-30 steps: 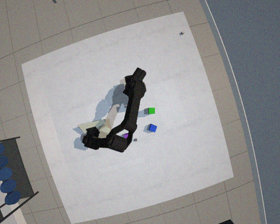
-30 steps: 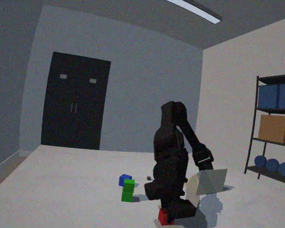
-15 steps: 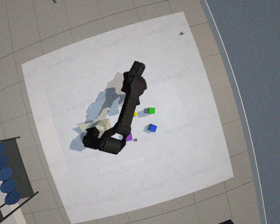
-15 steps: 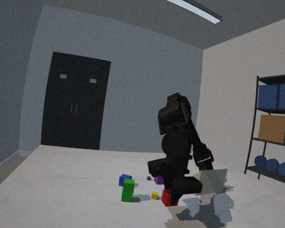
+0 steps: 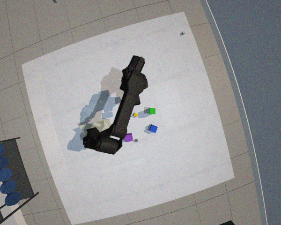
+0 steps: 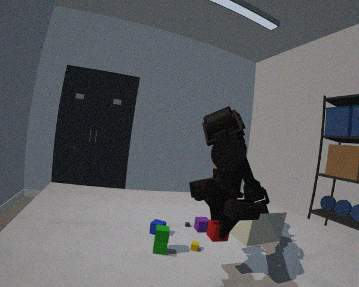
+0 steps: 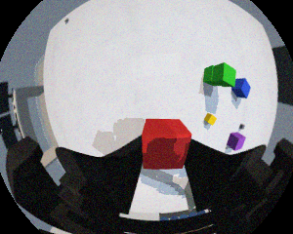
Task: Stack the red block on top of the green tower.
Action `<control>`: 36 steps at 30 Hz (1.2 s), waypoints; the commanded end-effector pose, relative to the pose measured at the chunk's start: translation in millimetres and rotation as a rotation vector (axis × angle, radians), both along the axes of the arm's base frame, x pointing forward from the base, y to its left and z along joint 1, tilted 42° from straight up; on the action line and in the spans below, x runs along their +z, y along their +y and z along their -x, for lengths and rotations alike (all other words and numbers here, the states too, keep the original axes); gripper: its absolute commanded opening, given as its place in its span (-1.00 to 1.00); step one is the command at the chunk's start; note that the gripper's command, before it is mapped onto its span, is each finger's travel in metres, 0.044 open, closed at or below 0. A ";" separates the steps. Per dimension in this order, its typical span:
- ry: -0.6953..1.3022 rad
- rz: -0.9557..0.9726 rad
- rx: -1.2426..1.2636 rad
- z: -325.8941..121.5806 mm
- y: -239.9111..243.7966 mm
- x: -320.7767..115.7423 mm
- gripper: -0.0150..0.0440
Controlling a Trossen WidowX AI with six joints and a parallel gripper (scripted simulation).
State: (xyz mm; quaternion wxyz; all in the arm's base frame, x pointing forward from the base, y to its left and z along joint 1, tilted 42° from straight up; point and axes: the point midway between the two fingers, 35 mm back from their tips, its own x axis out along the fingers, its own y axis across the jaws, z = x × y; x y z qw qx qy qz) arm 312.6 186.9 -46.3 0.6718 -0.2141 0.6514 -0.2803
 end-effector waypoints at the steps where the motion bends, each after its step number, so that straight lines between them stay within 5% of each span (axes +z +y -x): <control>1: 0.002 -0.005 -0.011 -1.0 0.4 2.0 -0.49; 20: -0.001 0.002 -0.010 -84.3 -106.4 92.9 -0.49; 36: -0.001 0.004 -0.011 -80.6 -125.0 77.6 -0.49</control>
